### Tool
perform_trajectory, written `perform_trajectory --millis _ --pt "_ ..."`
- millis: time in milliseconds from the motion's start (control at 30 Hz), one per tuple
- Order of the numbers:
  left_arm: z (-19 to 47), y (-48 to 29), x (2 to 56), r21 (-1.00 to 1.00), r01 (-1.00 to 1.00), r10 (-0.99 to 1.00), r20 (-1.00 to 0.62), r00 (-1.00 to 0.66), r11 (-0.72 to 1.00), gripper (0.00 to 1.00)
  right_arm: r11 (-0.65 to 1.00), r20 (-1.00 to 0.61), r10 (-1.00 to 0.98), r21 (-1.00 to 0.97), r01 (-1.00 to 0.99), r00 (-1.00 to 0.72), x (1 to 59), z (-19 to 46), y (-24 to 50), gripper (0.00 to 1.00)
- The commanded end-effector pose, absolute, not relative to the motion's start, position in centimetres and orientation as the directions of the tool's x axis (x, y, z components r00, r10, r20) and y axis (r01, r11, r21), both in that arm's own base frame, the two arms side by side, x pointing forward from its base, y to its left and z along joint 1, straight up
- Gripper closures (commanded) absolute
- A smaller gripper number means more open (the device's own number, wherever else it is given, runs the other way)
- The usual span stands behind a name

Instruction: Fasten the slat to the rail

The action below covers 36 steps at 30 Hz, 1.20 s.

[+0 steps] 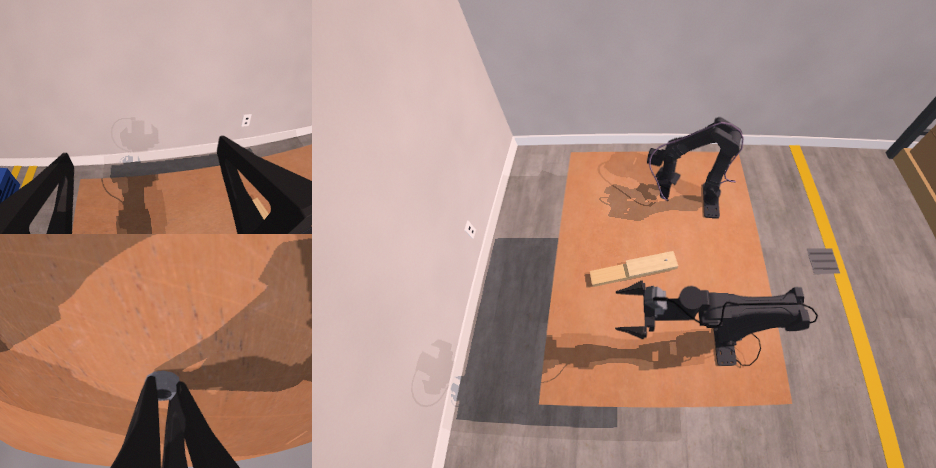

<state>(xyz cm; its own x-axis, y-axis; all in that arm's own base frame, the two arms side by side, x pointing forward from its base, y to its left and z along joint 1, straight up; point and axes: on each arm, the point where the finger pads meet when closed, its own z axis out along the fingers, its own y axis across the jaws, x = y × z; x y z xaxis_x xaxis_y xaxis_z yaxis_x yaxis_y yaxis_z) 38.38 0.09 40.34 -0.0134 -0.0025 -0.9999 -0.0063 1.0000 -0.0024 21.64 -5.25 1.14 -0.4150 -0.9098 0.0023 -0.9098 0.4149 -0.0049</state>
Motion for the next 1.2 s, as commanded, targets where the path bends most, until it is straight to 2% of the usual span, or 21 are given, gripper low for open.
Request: perform_trajectory --millis 0,1167 --pt "41.2 0.1 38.1 0.000 0.000 0.000 -1.000 0.013 1.000 0.00 0.415 -0.004 -0.910 -0.015 -0.910 -0.415 21.9 1.7 -5.3 0.88" --pt "41.2 0.1 38.1 0.000 0.000 0.000 -1.000 0.013 1.000 0.00 0.416 -0.004 -0.909 -0.012 -0.909 -0.416 22.1 5.8 -5.4 0.88"
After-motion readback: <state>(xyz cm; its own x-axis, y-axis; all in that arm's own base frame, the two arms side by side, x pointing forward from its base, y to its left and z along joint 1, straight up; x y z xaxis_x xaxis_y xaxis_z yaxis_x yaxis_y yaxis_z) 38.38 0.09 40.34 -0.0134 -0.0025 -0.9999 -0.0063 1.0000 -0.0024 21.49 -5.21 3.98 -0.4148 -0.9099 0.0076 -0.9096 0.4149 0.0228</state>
